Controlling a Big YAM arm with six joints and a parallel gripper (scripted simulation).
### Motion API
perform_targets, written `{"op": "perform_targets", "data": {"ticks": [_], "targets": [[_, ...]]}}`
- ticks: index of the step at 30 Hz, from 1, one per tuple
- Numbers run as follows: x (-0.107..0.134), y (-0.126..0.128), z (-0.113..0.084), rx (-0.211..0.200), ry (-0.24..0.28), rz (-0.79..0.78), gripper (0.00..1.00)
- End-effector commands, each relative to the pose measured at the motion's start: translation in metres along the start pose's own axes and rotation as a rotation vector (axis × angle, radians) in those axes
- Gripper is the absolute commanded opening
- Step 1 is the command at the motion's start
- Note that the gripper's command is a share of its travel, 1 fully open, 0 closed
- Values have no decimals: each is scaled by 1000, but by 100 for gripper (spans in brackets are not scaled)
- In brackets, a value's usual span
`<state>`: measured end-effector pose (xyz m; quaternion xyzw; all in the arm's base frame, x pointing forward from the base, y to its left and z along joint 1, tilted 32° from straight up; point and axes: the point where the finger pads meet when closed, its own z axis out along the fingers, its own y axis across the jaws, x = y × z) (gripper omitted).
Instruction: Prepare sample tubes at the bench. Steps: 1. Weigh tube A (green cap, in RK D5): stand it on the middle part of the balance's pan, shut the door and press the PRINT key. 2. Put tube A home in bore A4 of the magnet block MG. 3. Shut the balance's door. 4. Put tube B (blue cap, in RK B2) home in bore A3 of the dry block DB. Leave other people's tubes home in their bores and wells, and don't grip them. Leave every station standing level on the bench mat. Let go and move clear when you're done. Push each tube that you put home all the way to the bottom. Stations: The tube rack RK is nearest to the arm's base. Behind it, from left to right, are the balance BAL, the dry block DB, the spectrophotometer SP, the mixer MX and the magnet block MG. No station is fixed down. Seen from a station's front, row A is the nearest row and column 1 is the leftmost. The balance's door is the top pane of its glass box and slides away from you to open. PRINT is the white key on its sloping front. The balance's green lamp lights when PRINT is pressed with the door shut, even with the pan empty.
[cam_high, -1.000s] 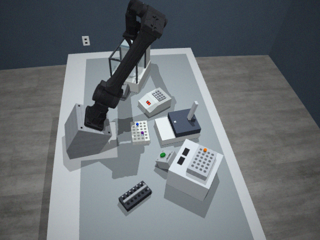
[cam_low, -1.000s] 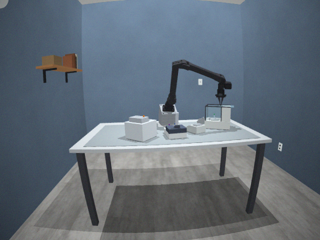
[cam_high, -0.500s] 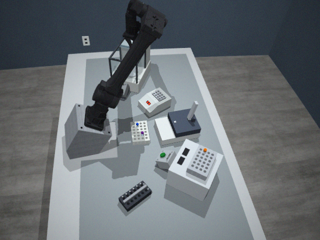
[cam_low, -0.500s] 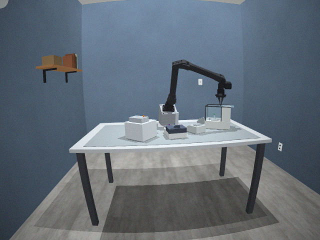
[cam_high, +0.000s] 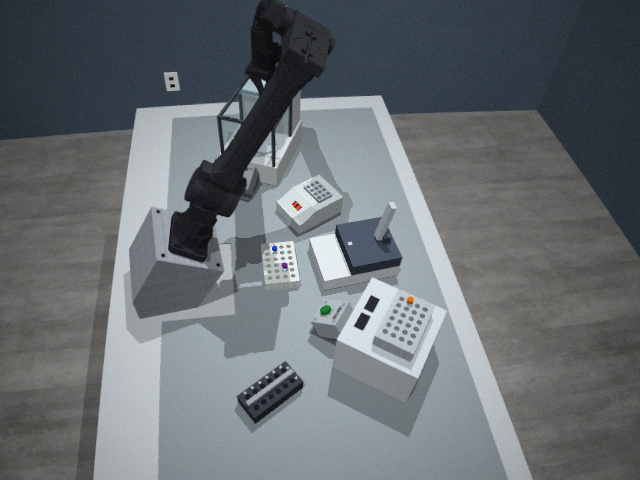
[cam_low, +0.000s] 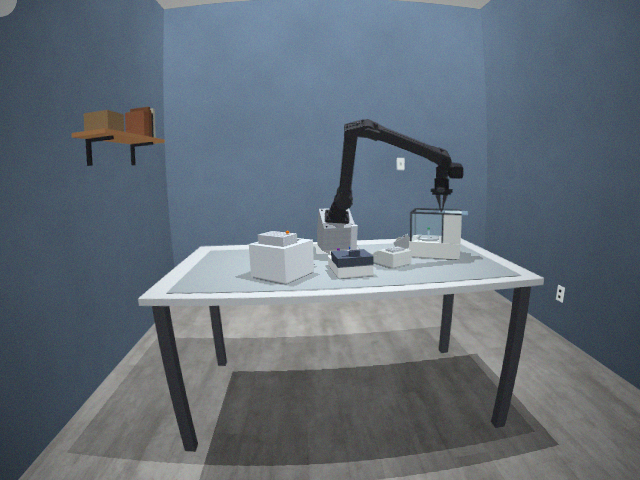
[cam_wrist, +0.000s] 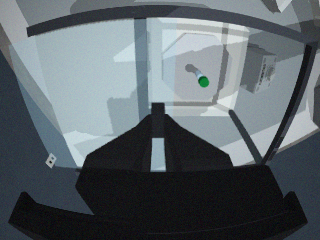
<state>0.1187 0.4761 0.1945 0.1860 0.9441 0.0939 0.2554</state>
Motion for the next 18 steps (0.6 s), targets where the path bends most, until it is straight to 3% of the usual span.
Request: {"op": "perform_targets", "data": {"ticks": [1,2,4,14,15,17,18], "targets": [[-6,30,-8,-44,12,30,6],[-7,22,-19,-64,19,33,30],[-2,12,-11,-36,11,18,30],[-2,12,-11,-36,11,18,30],[-4,13,-24,-53,18,21,30],[-4,13,-24,-53,18,21,30],[-2,19,-34,-69,25,30,30]]}}
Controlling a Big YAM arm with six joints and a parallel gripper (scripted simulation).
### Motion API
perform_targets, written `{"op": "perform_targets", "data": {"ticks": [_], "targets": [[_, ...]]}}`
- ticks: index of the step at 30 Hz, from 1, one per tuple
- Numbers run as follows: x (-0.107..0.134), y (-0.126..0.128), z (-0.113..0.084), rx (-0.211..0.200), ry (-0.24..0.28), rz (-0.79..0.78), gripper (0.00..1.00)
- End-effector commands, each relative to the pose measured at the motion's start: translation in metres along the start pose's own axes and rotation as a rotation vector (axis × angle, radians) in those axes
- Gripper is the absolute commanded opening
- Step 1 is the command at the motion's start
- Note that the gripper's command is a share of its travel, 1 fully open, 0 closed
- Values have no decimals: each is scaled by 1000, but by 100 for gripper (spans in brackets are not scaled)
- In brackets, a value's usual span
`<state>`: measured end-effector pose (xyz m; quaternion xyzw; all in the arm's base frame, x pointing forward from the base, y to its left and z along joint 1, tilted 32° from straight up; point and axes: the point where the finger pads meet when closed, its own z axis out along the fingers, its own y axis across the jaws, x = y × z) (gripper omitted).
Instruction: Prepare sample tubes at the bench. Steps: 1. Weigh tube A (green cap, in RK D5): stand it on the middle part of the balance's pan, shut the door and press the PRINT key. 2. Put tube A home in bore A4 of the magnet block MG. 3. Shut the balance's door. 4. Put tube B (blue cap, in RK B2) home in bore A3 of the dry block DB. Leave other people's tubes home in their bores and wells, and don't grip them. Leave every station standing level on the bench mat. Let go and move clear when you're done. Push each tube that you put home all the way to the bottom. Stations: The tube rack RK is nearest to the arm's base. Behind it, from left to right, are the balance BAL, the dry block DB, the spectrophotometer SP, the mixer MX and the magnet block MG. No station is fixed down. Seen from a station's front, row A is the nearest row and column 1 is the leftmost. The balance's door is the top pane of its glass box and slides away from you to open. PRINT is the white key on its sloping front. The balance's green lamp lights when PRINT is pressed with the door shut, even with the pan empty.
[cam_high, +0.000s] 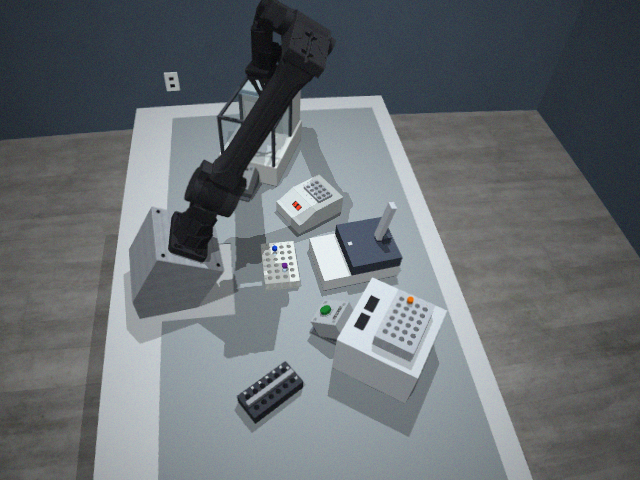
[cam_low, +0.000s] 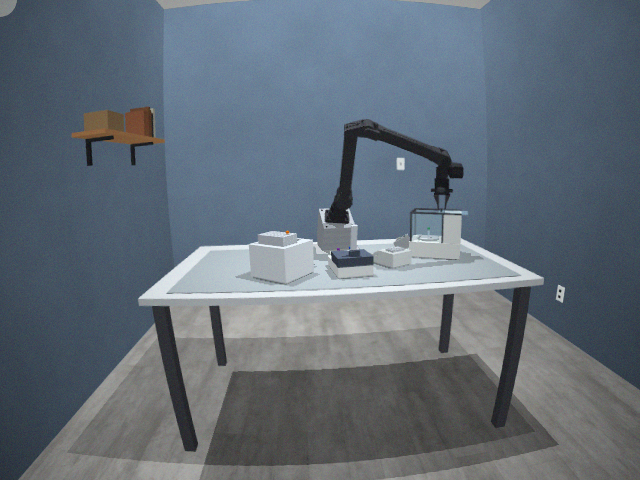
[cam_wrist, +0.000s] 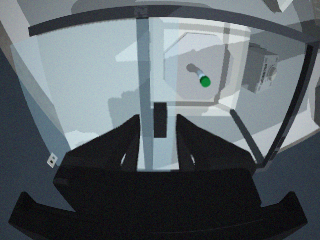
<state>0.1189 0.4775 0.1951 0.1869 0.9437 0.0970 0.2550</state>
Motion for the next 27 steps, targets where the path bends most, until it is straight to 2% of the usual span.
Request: {"op": "perform_targets", "data": {"ticks": [1,12,17,27], "targets": [[-2,18,-36,-64,23,28,30],[-3,17,-54,-65,22,29,30],[0,16,-55,-56,19,23,30],[-3,16,-76,-65,23,29,30]]}}
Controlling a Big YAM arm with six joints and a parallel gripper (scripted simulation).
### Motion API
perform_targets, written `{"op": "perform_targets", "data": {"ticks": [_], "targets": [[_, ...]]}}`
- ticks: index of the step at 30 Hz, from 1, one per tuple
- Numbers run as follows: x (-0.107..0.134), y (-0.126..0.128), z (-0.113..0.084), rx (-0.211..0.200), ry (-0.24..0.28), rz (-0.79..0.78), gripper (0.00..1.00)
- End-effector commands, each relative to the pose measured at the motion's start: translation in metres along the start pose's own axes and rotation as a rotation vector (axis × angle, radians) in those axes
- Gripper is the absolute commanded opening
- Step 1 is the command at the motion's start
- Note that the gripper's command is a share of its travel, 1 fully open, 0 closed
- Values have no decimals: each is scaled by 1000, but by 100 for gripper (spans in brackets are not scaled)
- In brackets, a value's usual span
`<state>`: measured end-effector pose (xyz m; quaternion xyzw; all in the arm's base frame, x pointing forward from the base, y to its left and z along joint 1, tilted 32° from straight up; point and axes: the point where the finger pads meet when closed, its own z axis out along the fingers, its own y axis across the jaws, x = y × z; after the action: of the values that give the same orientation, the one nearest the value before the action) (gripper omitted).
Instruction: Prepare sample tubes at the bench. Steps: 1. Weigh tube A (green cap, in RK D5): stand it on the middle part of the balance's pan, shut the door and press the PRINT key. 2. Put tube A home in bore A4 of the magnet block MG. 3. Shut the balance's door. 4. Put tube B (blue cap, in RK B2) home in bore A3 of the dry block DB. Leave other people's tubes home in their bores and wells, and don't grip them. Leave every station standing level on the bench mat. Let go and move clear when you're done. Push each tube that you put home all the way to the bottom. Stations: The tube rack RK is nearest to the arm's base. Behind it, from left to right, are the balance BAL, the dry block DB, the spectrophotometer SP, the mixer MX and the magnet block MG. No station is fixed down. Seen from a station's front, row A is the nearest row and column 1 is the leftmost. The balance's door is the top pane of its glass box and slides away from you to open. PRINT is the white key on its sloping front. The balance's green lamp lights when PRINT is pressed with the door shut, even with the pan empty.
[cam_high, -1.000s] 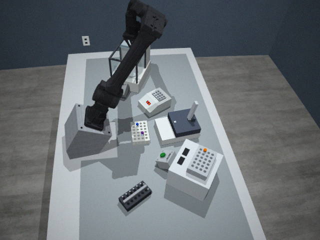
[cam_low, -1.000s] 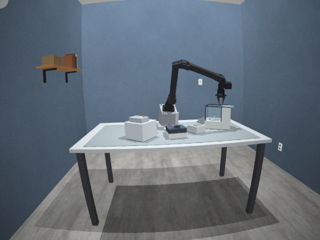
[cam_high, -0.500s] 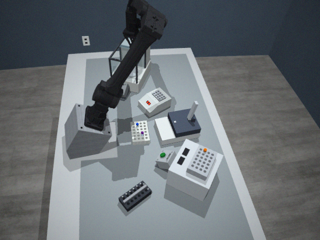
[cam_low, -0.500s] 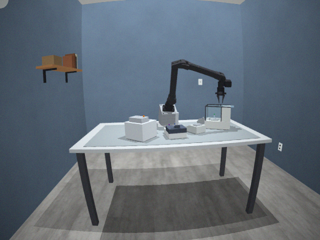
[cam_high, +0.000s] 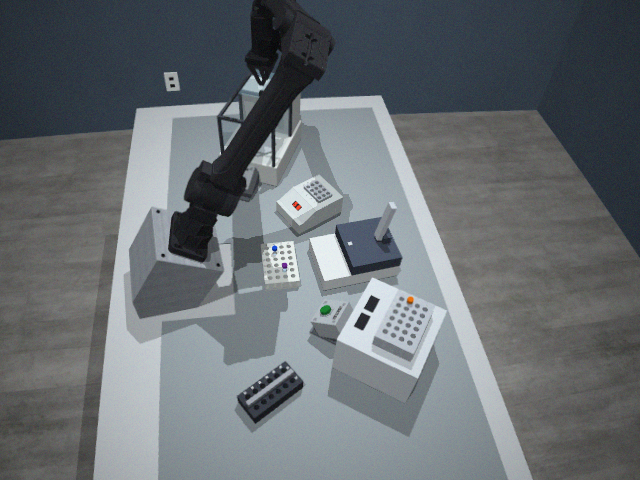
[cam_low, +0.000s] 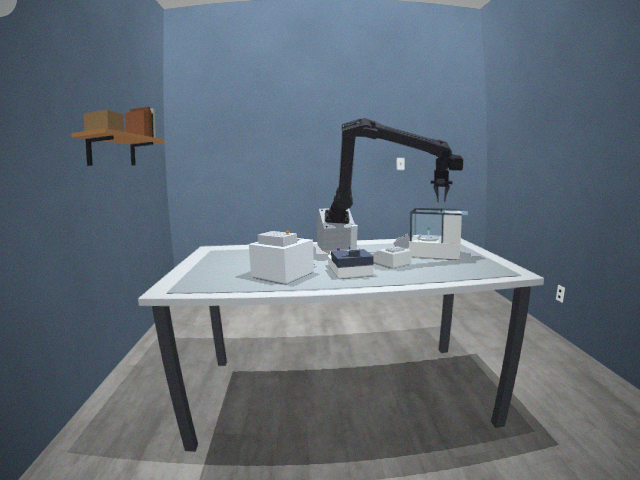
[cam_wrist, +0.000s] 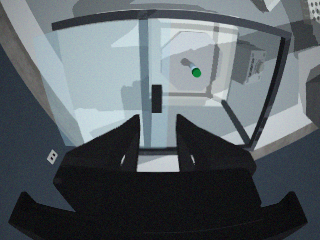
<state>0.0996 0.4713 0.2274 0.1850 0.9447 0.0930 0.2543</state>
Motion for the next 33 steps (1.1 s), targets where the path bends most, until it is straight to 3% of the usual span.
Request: {"op": "perform_targets", "data": {"ticks": [1,7,11,17,18,20,27,28,29,30,31,33], "targets": [[-2,18,-40,-72,23,35,30],[1,17,-42,-61,19,28,30],[-2,17,-54,-72,24,35,30],[0,19,-51,-73,24,36,30],[4,-3,-34,-47,13,-35,36],[3,-8,-34,-26,8,-114,36],[5,-12,-33,-40,9,-271,36],[1,3,-47,-74,16,-283,36],[1,6,-51,-82,18,-311,36],[1,3,-48,-76,16,-349,36],[6,-18,-32,-43,9,-402,36],[6,-18,-32,-44,7,-469,36]]}}
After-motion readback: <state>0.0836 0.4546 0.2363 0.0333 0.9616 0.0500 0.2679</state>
